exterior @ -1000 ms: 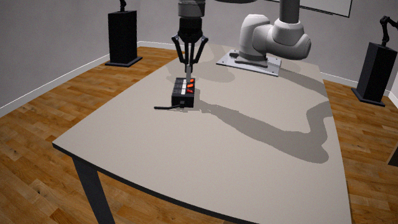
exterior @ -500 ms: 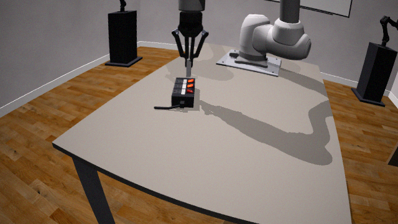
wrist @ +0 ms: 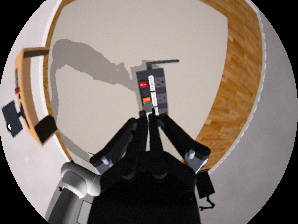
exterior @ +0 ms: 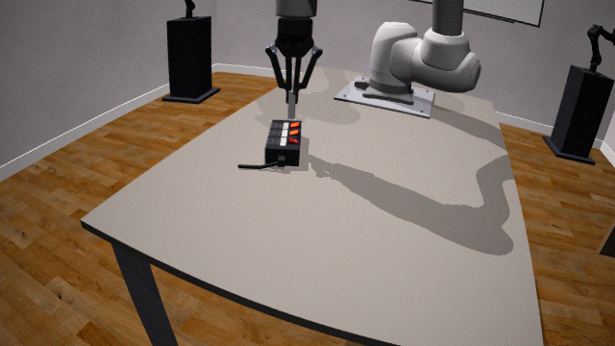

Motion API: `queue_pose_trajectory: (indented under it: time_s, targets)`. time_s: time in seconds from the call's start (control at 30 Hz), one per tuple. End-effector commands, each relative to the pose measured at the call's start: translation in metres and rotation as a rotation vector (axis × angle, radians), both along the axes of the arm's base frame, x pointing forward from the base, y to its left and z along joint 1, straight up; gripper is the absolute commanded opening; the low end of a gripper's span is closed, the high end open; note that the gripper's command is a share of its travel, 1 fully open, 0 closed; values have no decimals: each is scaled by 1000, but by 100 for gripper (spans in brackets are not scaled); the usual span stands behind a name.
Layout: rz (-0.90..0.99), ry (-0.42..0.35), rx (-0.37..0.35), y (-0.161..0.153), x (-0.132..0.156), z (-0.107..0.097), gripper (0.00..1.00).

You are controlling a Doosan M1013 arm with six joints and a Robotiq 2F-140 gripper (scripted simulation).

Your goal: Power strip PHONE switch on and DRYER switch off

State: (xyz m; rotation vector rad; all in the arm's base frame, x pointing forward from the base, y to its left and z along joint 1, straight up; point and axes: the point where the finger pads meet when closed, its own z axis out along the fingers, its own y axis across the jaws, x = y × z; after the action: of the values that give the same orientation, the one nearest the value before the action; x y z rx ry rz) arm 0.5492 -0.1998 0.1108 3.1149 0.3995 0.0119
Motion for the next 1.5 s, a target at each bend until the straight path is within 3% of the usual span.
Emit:
queue_pose_trajectory:
  time_s: [0.0,0.17,1.47]
  targets:
    - [0,0,0,1,-10,3,0]
    - [0,0,0,5,-47,11,0]
    - [0,0,0,5,-47,11,0]
